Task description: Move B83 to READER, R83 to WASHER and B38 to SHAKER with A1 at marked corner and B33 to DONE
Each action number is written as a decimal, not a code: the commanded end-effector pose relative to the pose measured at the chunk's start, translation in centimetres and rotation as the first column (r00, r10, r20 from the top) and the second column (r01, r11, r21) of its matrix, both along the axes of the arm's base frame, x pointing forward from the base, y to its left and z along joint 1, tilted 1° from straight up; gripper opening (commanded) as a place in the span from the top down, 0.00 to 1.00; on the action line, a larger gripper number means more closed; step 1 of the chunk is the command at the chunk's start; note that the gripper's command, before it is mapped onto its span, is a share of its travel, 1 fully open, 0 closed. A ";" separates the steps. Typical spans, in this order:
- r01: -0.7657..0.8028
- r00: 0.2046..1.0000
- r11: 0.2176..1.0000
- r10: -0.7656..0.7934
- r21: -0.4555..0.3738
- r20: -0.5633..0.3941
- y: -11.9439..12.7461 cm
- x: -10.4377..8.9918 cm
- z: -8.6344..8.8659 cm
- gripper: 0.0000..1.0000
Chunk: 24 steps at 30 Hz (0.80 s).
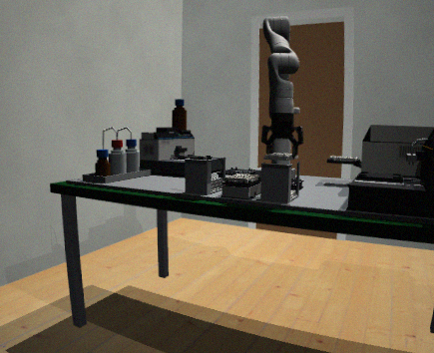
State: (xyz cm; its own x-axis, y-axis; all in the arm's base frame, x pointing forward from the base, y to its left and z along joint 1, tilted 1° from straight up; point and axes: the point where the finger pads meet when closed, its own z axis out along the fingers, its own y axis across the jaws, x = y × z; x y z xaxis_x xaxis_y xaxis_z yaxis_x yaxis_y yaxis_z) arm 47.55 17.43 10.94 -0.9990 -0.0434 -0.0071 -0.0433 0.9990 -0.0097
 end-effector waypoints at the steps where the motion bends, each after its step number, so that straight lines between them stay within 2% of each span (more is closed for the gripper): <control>1: 0.000 1.000 1.000 0.000 0.001 0.002 0.0 0.0 0.6 0.06; 24: 0.000 1.000 1.000 0.000 0.001 0.002 0.0 0.0 3.4 0.06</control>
State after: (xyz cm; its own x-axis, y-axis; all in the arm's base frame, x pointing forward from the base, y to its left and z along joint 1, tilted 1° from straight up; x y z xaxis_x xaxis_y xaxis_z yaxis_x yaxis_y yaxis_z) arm 47.53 17.46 13.82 -0.9990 -0.0434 -0.0072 -0.0433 0.9990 -0.0097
